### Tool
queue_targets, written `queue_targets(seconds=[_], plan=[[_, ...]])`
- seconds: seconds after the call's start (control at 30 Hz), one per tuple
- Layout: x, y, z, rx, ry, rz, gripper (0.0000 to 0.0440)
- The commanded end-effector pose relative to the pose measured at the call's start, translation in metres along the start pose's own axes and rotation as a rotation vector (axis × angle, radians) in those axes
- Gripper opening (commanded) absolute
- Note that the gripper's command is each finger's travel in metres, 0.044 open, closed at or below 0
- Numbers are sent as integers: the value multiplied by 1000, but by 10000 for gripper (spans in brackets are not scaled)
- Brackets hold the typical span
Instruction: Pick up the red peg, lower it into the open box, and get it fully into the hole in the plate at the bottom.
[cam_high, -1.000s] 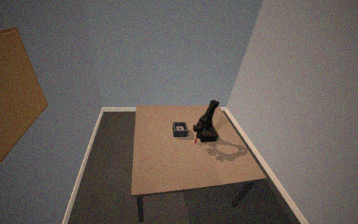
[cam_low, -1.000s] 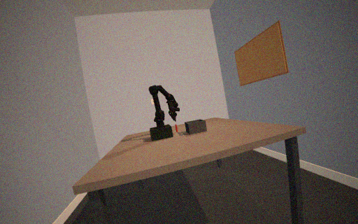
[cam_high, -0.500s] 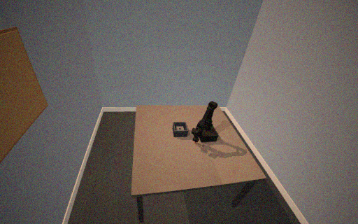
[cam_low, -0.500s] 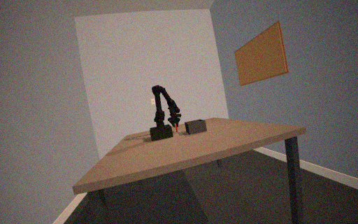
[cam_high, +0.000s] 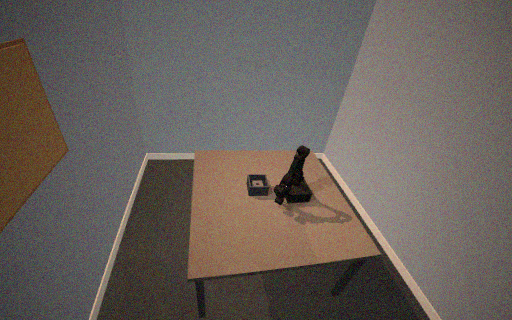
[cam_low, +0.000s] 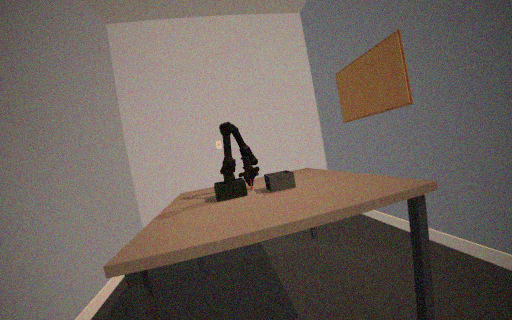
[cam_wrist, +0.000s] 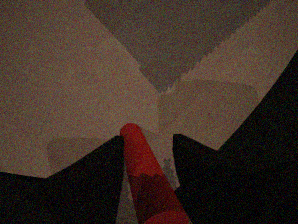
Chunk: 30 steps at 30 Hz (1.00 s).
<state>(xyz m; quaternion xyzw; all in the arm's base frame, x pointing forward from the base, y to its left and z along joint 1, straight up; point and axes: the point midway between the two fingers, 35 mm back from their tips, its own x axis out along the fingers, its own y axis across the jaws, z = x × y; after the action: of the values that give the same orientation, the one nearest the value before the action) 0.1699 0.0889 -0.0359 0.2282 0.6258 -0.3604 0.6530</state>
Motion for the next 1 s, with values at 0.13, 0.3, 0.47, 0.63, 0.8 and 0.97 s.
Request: queue_targets(seconds=[0.13,0.3,0.47,0.63,0.8,0.97], plan=[[-2,-1,5,13,20,-10,0],[-12,-3,16,-5,-30,7,0],[-24,-5,26,-27,-72,16,0],[-37,-6,37,-51,-112,28,0],[-51,-6,49,-78,-149,35,0],[-65,-4,63,-99,-180,41,0]])
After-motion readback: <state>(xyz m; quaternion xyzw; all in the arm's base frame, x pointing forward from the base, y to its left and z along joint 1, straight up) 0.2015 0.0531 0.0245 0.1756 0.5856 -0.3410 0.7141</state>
